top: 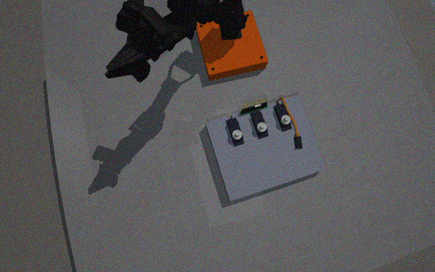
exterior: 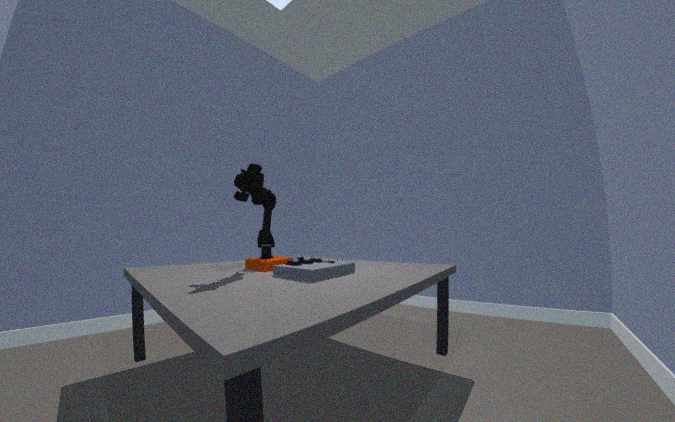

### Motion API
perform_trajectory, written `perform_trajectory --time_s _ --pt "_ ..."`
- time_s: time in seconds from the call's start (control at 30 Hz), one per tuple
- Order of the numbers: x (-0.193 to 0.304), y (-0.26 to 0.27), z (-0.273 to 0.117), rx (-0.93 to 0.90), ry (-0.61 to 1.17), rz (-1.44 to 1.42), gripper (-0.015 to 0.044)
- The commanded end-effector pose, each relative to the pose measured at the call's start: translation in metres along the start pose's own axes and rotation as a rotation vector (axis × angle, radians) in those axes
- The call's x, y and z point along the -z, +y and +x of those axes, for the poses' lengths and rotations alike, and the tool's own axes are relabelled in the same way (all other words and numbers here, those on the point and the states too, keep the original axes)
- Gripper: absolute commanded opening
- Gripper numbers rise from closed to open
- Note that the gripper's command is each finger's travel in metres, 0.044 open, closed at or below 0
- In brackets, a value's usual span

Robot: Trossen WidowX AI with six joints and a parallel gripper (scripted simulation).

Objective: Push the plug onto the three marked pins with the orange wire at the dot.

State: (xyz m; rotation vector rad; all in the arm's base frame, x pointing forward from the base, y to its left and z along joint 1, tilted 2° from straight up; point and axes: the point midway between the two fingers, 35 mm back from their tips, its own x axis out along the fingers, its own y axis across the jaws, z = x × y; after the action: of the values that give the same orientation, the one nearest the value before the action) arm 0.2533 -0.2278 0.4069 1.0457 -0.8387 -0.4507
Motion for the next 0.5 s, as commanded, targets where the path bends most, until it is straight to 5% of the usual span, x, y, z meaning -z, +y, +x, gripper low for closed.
perform_trajectory --time_s 0.0,0.47 --pt "0.02 0.005 -0.008 -0.007 0.071 -0.084 0.0115" --pt "0.079 0.011 -0.034 -0.041 0.293 -0.353 0.0115"
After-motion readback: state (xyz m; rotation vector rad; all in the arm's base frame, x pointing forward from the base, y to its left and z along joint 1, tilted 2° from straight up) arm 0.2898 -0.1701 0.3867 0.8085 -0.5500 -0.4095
